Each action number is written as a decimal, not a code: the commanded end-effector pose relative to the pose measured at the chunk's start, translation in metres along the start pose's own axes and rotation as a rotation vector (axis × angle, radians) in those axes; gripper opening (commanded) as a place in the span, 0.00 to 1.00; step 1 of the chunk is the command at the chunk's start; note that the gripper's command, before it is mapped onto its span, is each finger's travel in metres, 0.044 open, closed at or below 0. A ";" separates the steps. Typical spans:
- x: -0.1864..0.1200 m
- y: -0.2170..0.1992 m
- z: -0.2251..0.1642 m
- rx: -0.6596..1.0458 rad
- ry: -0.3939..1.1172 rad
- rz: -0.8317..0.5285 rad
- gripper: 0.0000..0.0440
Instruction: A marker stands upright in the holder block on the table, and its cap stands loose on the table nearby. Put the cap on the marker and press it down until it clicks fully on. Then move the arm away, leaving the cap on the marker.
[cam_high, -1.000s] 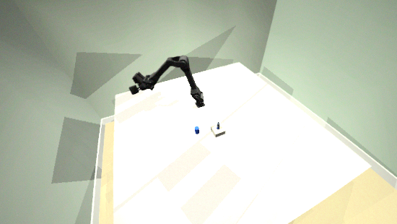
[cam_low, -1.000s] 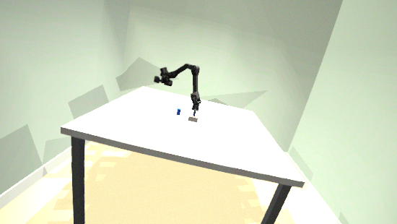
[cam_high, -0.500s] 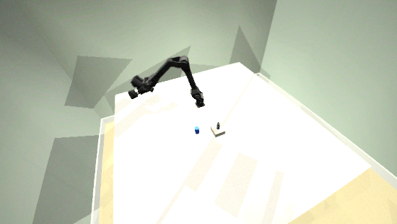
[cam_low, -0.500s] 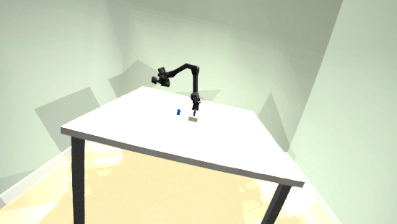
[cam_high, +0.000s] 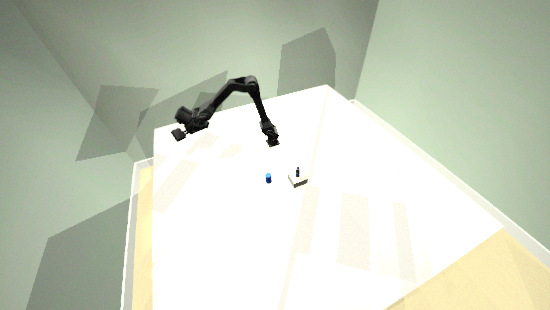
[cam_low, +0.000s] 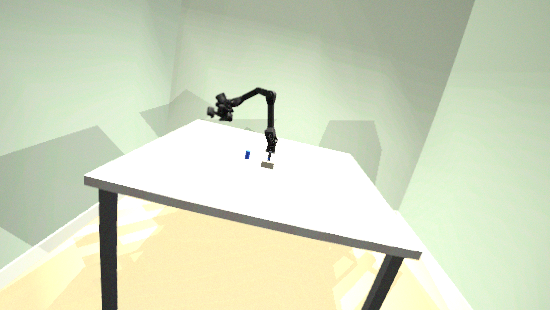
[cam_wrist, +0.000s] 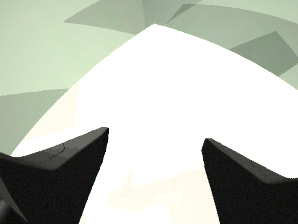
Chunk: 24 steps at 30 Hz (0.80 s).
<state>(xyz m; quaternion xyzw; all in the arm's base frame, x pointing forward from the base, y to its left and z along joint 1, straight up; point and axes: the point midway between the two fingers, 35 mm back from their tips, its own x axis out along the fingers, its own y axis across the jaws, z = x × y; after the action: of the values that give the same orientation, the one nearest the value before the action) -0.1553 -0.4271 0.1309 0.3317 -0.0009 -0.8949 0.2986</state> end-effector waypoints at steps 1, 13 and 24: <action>-0.005 0.007 -0.005 0.003 0.019 0.017 0.68; -0.023 0.030 -0.031 -0.002 0.096 0.066 0.68; -0.041 0.048 -0.054 -0.001 0.167 0.105 0.68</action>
<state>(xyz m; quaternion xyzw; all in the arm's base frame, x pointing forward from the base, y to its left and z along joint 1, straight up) -0.0786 -0.4332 0.1217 0.3983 0.0095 -0.8516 0.3407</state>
